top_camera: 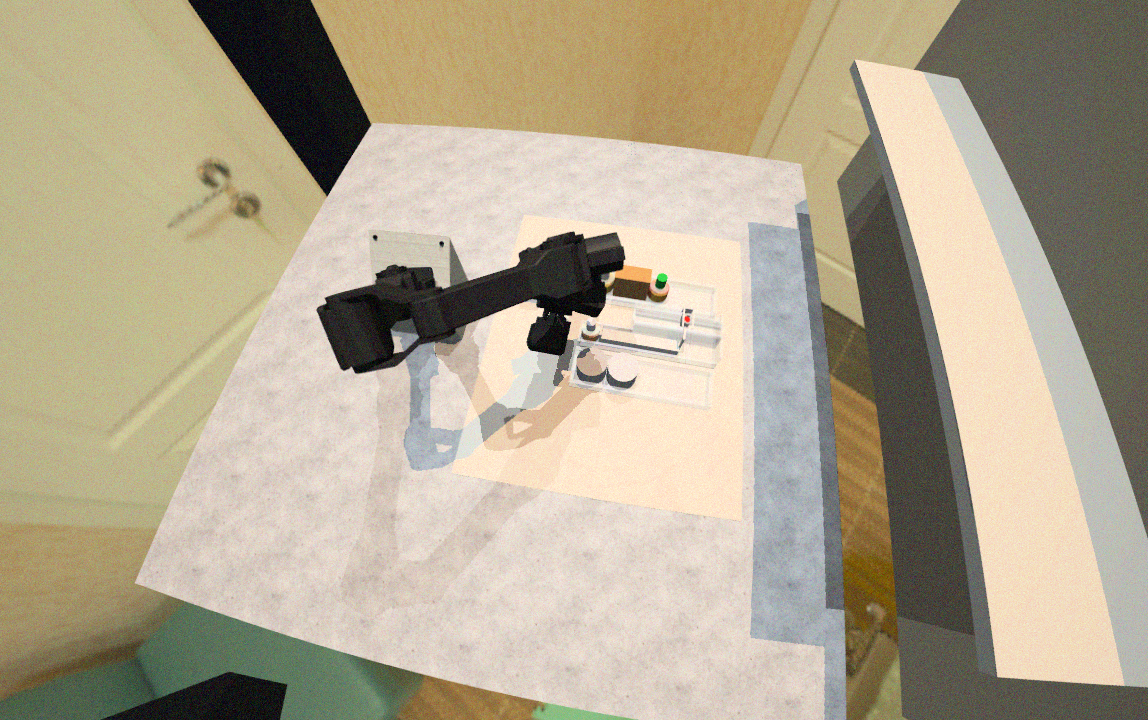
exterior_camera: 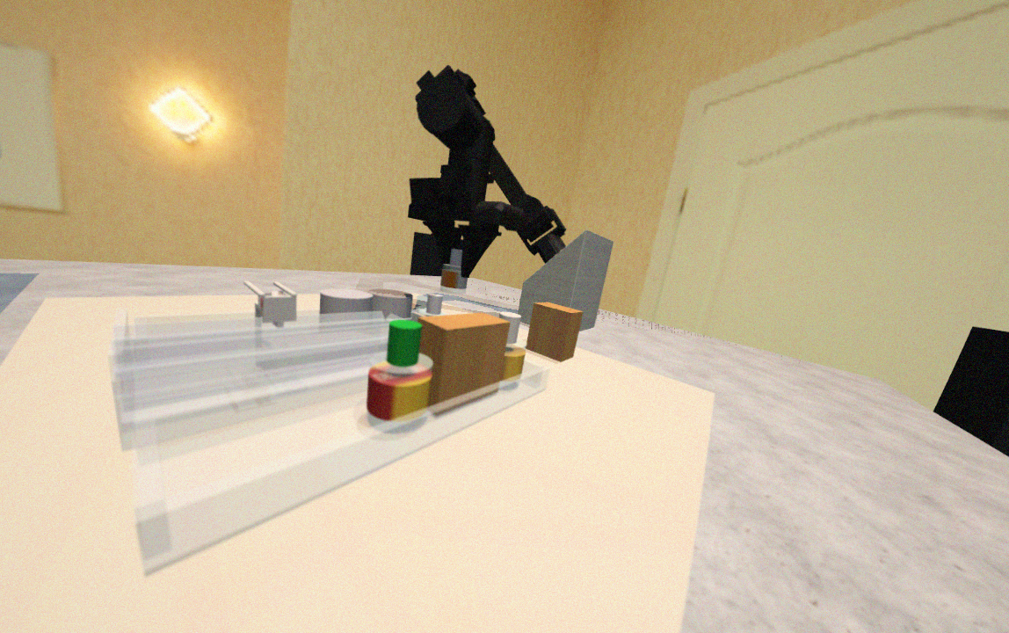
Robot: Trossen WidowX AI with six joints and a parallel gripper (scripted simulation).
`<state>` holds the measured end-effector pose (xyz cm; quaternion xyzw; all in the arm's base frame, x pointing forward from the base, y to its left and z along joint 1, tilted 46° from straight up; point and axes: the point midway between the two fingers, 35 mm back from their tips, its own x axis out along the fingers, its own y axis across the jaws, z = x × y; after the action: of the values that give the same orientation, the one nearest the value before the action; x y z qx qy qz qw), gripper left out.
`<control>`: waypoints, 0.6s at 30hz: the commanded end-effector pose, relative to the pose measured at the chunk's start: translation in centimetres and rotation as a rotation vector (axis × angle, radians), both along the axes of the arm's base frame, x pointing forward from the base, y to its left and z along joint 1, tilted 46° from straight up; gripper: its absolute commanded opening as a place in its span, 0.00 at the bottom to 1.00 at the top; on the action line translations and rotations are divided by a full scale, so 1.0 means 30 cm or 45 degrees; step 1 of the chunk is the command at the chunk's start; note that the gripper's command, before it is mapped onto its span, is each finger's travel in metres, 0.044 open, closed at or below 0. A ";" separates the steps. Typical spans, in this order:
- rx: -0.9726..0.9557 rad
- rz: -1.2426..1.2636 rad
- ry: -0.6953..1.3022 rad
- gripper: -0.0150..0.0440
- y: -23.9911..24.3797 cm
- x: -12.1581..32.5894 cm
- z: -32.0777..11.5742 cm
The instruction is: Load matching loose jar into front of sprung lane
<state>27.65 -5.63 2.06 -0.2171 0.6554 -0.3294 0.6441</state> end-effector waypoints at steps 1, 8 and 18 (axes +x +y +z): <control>-0.002 0.003 0.002 0.25 0.020 0.032 -0.057; -0.008 0.008 0.006 0.25 0.033 0.053 -0.102; -0.010 0.008 0.006 0.25 -0.025 0.047 -0.156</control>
<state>29.44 -5.77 -1.79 -0.2157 0.6502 -0.3306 0.6491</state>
